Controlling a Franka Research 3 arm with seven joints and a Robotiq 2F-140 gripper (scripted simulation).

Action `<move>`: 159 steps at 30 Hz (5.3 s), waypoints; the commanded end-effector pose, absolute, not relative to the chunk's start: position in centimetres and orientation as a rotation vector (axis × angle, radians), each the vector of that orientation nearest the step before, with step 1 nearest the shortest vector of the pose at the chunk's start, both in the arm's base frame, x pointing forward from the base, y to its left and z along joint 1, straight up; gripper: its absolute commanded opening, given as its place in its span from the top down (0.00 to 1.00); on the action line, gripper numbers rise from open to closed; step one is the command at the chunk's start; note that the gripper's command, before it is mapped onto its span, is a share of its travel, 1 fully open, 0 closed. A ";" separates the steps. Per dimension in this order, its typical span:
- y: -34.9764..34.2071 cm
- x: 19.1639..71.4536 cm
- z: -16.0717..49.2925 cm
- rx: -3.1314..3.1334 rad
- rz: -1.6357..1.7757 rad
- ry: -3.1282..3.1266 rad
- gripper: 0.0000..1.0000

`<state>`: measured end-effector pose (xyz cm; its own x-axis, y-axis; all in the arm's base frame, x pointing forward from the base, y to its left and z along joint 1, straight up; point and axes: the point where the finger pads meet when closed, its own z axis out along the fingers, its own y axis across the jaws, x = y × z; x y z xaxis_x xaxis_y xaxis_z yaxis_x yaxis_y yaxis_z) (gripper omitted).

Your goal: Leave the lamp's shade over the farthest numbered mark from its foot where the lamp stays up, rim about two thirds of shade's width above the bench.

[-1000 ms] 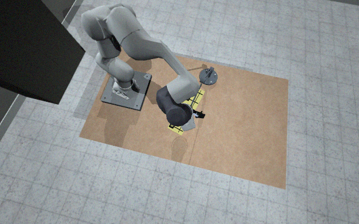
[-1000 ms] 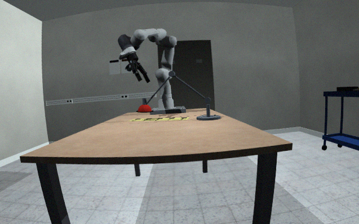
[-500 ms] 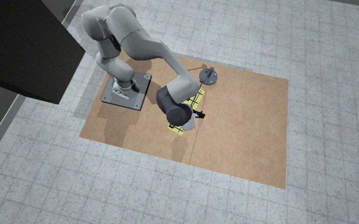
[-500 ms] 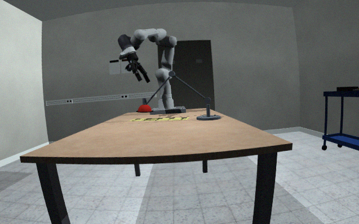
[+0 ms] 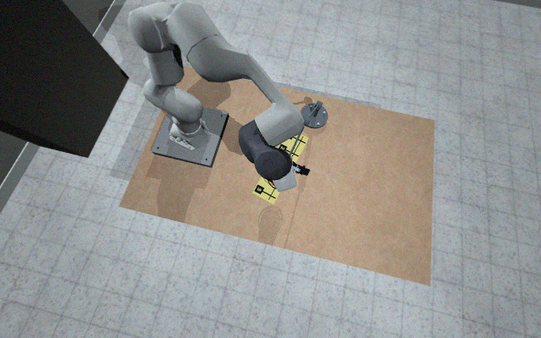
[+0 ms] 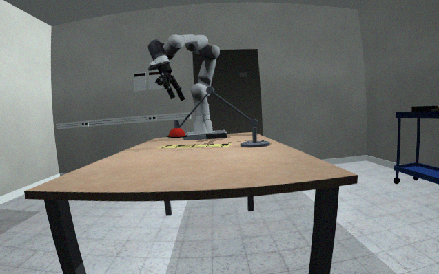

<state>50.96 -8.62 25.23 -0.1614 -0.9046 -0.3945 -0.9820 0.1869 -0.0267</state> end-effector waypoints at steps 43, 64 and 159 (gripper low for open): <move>-3.8 50.6 18.0 -1.806 0.327 2.214 0.00; -2.4 50.7 14.6 -1.800 0.332 2.221 0.00; -10.2 49.9 11.6 -1.798 0.306 2.214 0.90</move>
<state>49.87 -7.57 11.71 -0.2018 -0.9109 -0.3600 -0.9776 0.2100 0.0164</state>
